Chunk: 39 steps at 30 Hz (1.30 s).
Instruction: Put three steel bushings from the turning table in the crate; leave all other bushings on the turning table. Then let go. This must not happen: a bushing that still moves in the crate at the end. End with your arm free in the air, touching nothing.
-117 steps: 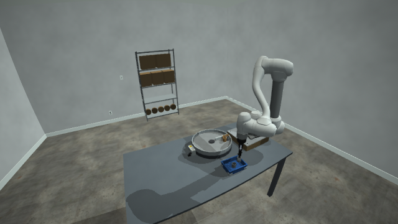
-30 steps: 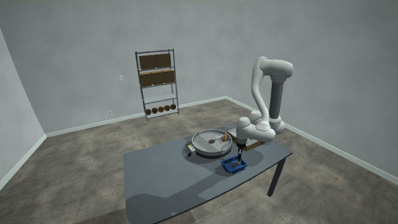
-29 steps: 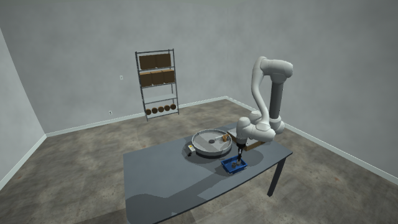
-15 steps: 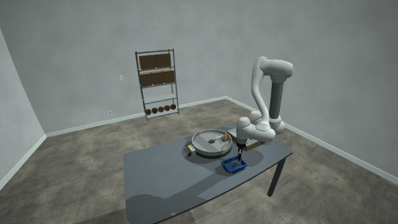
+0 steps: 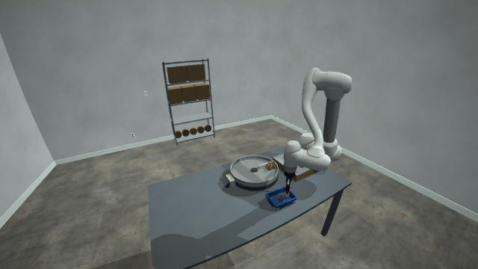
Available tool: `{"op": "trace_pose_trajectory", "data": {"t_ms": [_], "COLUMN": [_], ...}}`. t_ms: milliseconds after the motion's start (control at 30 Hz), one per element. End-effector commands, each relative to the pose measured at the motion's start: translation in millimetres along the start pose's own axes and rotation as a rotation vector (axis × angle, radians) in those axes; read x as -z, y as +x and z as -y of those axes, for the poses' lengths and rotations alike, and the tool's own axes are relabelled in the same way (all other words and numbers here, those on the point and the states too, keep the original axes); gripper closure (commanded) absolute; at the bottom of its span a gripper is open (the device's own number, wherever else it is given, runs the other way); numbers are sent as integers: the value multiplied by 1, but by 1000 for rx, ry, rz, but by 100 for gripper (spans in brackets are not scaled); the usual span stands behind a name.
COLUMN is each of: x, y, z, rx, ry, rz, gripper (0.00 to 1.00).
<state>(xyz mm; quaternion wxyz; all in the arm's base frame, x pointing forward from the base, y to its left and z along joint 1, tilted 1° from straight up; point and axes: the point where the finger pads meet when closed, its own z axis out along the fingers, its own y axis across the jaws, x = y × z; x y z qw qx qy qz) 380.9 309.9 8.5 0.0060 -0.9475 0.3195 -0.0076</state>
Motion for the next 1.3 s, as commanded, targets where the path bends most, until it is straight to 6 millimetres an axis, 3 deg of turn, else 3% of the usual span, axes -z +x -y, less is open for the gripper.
{"op": "trace_pose_trajectory", "data": {"t_ms": [0, 1267], "x": [-4, -9], "y": [0, 1], "z": [1, 0], "rx": [-4, -4], "ry": [1, 1], "rz": [-2, -2], "gripper": [100, 100]}}
